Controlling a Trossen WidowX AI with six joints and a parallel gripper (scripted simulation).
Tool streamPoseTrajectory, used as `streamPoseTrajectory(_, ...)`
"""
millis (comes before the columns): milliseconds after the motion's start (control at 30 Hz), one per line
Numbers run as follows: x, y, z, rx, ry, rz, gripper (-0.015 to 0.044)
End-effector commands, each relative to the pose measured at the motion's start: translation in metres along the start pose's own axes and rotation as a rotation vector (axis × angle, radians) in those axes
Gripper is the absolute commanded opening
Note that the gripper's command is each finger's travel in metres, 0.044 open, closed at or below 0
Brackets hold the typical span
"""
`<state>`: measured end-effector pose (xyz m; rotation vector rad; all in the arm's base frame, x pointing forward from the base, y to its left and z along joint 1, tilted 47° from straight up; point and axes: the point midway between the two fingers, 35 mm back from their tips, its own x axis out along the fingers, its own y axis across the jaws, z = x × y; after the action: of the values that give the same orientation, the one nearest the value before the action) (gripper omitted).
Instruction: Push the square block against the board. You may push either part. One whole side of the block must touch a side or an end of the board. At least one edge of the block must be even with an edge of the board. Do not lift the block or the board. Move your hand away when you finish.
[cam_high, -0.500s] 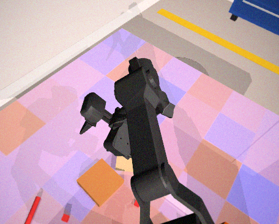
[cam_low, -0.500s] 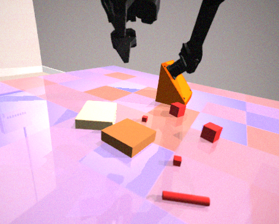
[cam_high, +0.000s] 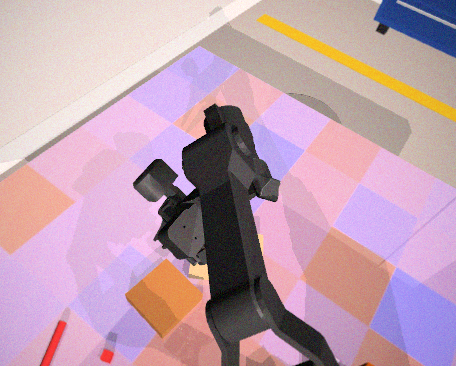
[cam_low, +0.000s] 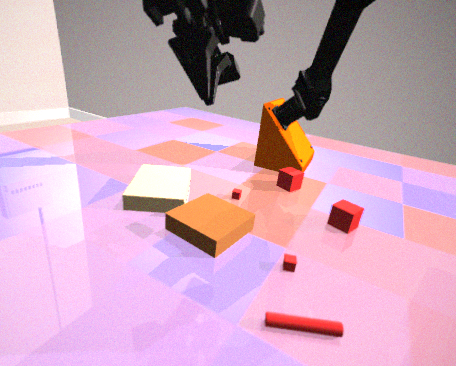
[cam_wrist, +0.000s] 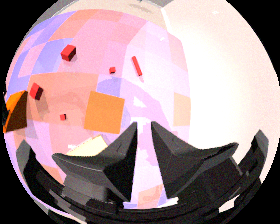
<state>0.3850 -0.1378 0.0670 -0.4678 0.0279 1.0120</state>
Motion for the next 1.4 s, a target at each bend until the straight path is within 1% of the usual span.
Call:
streamPoseTrajectory(0,0.007,0.009,-0.001,0.114,0.017,0.036,0.0000)
streamPoseTrajectory(367,0.023,0.033,-0.005,0.477,0.094,0.112,0.0000)
streamPoseTrajectory(733,0.037,0.058,-0.010,0.835,0.204,0.157,0.0000)
streamPoseTrajectory(1067,0.047,0.081,-0.014,1.158,0.327,0.162,0.0000)
streamPoseTrajectory(1367,0.054,0.102,-0.017,1.444,0.451,0.130,0.0000)
